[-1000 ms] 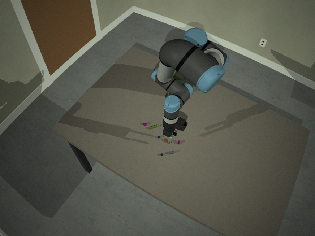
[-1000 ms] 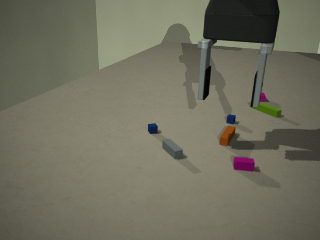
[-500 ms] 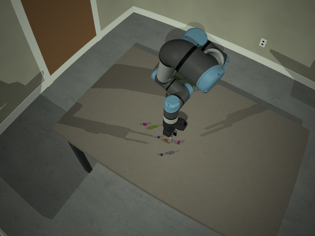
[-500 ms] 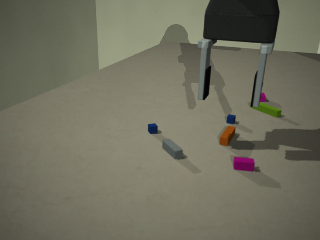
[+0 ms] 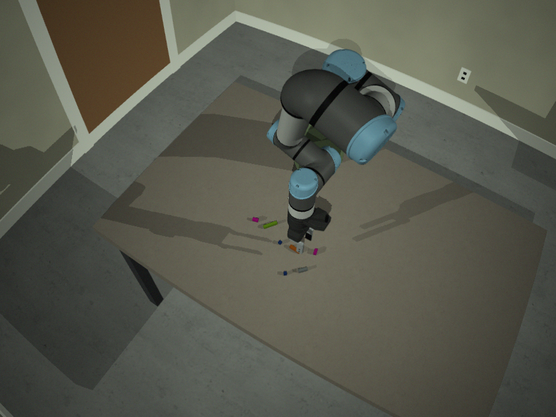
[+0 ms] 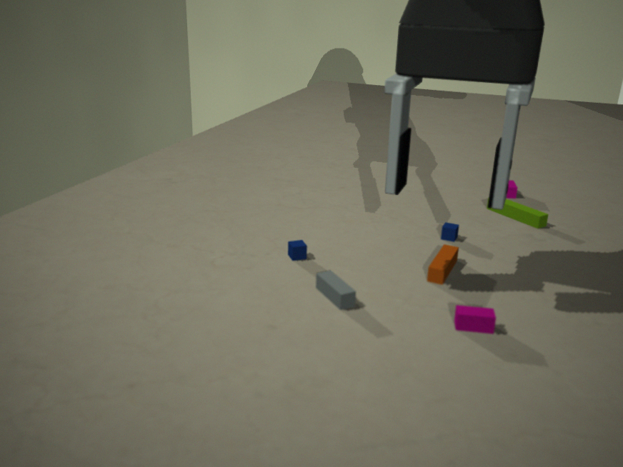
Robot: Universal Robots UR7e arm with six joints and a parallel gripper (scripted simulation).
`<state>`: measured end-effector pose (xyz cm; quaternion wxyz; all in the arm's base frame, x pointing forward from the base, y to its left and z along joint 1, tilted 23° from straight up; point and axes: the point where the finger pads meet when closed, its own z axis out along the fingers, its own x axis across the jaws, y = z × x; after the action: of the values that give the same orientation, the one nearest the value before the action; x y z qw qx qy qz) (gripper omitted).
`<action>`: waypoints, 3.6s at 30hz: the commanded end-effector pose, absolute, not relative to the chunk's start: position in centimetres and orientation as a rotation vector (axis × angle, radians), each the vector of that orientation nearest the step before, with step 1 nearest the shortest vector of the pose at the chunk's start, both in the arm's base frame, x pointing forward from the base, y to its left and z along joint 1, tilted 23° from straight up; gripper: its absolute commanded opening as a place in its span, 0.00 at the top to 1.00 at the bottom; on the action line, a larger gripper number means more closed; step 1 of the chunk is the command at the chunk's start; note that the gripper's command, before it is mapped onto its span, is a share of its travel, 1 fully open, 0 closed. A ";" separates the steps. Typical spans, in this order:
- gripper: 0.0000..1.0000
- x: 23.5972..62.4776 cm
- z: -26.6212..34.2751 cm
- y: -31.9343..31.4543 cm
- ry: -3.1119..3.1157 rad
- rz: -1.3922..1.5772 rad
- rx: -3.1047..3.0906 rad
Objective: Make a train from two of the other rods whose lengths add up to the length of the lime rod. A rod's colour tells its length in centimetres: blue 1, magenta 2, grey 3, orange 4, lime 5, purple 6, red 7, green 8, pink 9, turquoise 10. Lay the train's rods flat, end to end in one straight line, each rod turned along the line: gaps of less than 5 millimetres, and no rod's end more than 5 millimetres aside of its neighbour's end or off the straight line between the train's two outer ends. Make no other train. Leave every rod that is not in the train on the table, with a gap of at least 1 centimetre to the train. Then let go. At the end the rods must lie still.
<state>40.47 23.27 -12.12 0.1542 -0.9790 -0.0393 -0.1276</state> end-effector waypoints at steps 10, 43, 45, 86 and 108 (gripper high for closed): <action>0.00 40.5 -12.1 23.3 -0.113 -0.367 -2.806; 0.00 39.7 -11.9 24.1 -0.517 -0.431 -2.793; 0.00 39.7 -11.9 24.1 -0.517 -0.431 -2.793; 0.00 37.4 -11.4 26.0 -2.223 -0.619 -2.075; 0.46 37.3 -11.2 26.2 -2.464 -0.631 -1.851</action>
<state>37.31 26.18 -11.24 -0.0013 -0.5905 -0.7818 -0.2001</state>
